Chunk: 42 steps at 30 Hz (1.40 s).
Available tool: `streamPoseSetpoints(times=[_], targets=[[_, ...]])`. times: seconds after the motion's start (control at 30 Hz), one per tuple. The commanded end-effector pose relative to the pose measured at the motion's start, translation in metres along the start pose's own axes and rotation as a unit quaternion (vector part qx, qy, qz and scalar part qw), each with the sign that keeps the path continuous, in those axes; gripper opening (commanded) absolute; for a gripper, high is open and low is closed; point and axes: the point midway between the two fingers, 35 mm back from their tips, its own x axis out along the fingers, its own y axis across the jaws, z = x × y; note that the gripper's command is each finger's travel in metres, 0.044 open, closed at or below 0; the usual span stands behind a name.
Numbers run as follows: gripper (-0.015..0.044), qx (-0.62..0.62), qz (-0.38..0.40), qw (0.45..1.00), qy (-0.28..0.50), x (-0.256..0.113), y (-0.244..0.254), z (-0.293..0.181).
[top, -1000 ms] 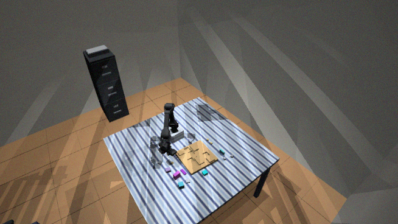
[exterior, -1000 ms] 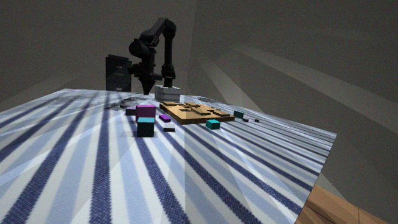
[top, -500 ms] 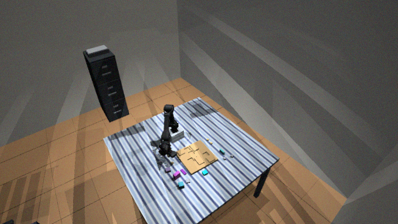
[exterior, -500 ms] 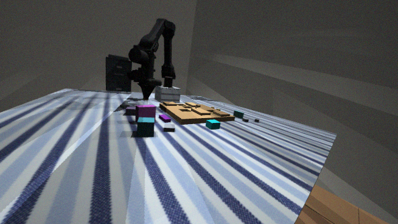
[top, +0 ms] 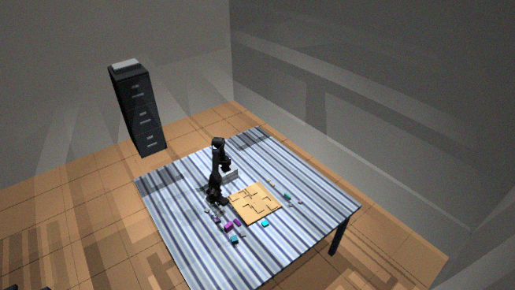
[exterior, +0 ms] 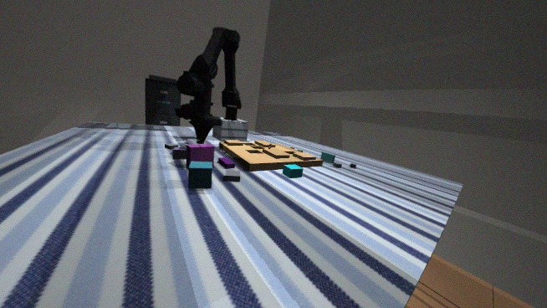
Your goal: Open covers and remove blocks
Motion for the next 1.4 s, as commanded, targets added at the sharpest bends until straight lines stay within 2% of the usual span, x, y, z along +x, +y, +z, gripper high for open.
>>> streamPoseSetpoints(times=[0.0, 0.37, 0.83, 1.37], targets=[[0.008, -0.002, 0.002, 1.0, 0.001, 0.007, 0.0, -0.001], [0.008, -0.002, 0.002, 1.0, 0.001, 0.022, -0.002, -0.004], [0.044, -0.003, 0.0, 1.0, -0.001, 0.017, -0.001, -0.002], [0.044, -0.007, 0.002, 1.0, -0.002, -0.022, 0.001, 0.001]])
